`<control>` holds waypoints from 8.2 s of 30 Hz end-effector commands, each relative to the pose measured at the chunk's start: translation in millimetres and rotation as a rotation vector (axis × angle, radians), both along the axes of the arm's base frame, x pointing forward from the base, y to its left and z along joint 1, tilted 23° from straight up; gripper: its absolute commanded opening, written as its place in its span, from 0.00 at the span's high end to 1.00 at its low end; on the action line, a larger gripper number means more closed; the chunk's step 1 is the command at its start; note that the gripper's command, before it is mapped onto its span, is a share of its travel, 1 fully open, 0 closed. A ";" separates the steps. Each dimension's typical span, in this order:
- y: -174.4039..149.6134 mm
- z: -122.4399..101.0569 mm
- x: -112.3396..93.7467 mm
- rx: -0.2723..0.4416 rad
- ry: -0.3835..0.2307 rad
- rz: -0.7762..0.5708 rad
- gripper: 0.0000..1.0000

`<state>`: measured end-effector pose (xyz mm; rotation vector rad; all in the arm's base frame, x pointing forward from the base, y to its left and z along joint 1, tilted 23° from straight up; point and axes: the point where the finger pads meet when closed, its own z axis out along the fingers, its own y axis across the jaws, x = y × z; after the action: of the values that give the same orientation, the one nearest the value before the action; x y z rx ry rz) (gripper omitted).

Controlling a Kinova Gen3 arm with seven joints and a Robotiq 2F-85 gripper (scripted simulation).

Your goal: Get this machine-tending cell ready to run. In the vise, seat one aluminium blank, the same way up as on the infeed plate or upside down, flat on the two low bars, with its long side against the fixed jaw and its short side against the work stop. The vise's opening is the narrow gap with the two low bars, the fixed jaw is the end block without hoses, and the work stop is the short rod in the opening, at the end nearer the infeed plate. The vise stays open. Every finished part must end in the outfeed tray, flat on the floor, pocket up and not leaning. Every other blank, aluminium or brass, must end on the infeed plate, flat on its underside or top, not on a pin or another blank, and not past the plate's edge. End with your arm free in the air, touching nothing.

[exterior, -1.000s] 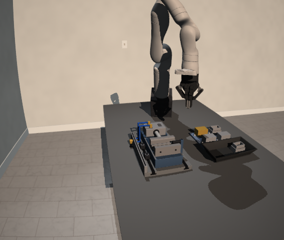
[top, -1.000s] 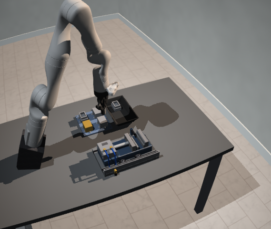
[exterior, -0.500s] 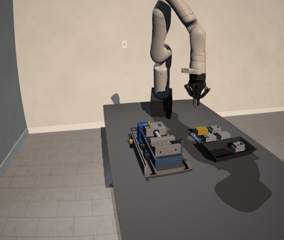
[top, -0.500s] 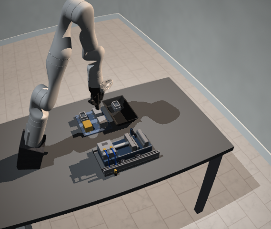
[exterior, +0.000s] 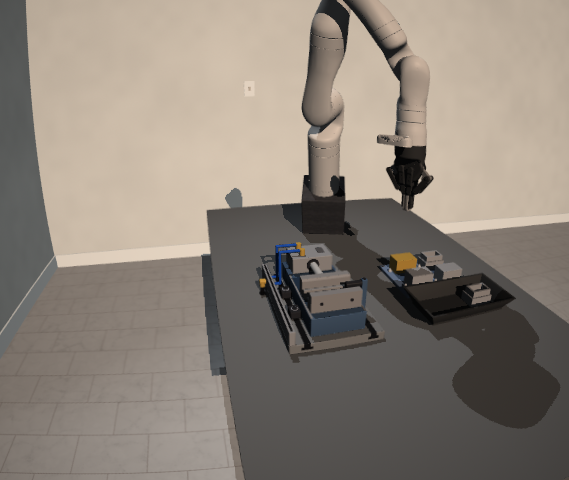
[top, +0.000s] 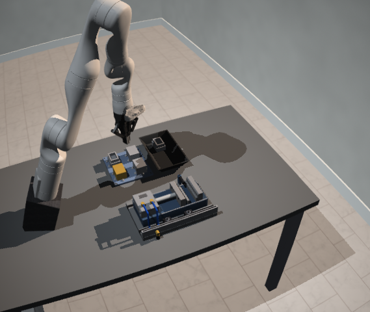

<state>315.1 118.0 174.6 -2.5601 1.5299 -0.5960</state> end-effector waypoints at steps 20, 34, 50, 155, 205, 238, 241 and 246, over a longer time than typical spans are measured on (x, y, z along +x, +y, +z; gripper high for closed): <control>64.5 -18.1 -20.4 0.093 -0.028 -0.227 1.00; 90.9 -24.7 -28.8 0.140 -0.042 -0.340 1.00; 107.1 -28.4 -34.2 0.169 -0.050 -0.411 1.00; 97.2 -148.8 13.2 0.176 -0.053 -0.426 0.33; 96.5 -154.6 15.6 0.175 -0.053 -0.426 0.33; 95.7 -161.1 18.3 0.175 -0.053 -0.426 0.33; 95.6 -162.6 18.9 0.175 -0.053 -0.426 0.33; 95.3 -164.4 19.7 0.175 -0.053 -0.426 0.33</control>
<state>335.0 213.8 11.1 -2.0833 2.0238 -0.5311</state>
